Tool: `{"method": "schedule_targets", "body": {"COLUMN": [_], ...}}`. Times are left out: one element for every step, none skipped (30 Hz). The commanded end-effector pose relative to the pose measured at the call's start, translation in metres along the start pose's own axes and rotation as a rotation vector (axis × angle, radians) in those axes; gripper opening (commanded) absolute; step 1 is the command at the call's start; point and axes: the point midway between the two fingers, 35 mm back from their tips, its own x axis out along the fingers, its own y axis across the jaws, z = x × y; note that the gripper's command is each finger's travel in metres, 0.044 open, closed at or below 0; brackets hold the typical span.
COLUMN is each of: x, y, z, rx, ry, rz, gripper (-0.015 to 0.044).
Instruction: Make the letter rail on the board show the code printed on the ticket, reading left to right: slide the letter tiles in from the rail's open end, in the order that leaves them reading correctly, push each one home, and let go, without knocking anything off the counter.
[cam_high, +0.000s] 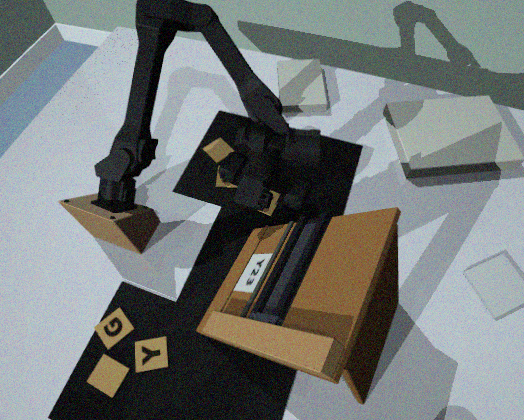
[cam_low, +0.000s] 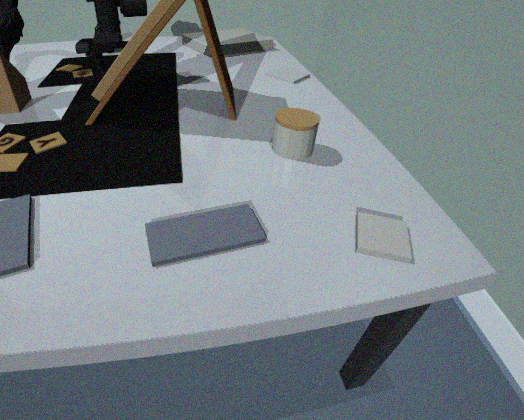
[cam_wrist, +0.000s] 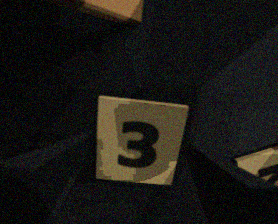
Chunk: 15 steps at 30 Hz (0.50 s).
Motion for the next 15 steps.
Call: {"method": "schedule_targets", "body": {"x": [0.0003, 0.0003, 0.0003, 0.0003, 0.0003, 0.0003, 0.0003, 0.0003, 0.0003, 0.0003, 0.0003, 0.0003, -0.0004, -0.0013, -0.0026], "y": [0.0005, 0.0005, 0.0005, 0.0005, 0.0005, 0.0005, 0.0005, 0.0005, 0.0002, 0.0001, 0.0001, 0.0000, 0.0000, 0.0000, -0.0001], "z": [0.0007, 0.0007, 0.0007, 0.0007, 0.0007, 0.0007, 0.0007, 0.0007, 0.0007, 0.0007, 0.0007, 0.0008, 0.0007, 0.0005, 0.0003], "rx": [0.003, 0.003, 0.003, 0.003, 0.003, 0.003, 0.003, 0.003, 0.003, 0.003, 0.003, 0.003, 0.003, 0.003, 0.003], "ry": [-0.004, -0.004, -0.004, -0.004, -0.004, -0.004, -0.004, -0.004, -0.004, -0.004, -0.004, -0.004, -0.004, -0.004, -0.004], "rz": [0.002, 0.002, 0.002, 0.002, 0.002, 0.002, 0.002, 0.002, 0.002, 0.002, 0.002, 0.002, 0.002, 0.002, 0.002], "gripper": [0.0307, 0.0300, 0.0294, 0.0287, 0.0280, 0.0274, 0.0267, 0.0260, 0.0254, 0.0247, 0.0240, 0.0234, 0.0208, 0.0181, 0.0155]}}
